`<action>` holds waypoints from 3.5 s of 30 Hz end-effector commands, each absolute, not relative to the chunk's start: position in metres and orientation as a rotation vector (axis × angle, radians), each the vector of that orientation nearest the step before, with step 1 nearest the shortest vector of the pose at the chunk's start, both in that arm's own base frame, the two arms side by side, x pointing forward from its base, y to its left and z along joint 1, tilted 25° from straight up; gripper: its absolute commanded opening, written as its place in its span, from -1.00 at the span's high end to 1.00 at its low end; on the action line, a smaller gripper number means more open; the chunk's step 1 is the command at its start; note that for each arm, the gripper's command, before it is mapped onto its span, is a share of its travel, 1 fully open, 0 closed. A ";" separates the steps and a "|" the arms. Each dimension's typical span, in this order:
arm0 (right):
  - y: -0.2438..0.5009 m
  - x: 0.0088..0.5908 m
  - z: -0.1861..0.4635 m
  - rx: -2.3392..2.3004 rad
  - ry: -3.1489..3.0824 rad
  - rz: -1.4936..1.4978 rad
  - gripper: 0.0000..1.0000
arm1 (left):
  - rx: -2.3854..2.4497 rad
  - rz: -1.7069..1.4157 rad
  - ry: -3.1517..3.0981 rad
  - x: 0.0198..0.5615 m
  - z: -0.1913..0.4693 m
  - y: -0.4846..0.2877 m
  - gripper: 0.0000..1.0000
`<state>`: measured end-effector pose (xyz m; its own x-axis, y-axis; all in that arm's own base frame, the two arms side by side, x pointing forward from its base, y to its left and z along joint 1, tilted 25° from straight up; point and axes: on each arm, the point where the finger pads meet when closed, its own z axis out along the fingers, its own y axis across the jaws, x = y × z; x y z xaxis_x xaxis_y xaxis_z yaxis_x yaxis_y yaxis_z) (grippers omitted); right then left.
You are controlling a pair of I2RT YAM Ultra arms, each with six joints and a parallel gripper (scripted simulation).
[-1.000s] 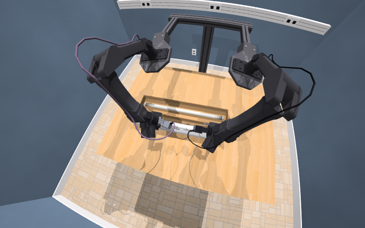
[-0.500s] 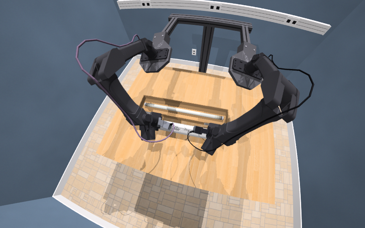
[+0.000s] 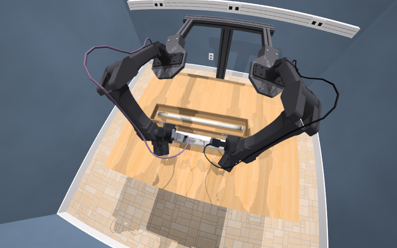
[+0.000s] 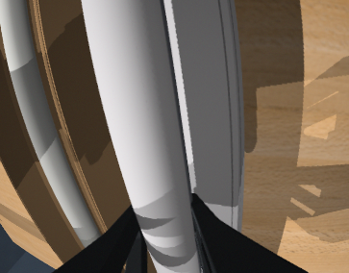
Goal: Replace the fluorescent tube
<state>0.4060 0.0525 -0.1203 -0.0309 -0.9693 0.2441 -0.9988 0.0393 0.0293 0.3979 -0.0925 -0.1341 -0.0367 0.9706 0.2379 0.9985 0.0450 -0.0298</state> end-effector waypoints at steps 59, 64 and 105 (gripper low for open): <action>0.064 0.421 -0.117 1.955 -2.082 0.023 0.78 | -1.949 -0.016 -2.086 0.412 -0.133 -0.102 0.78; 0.062 0.428 -0.116 1.962 -2.104 0.035 0.78 | -1.948 -0.019 -2.110 0.418 -0.135 -0.099 0.78; 0.069 0.429 -0.093 1.975 -2.100 0.045 0.02 | -1.968 -0.031 -2.099 0.418 -0.112 -0.111 0.02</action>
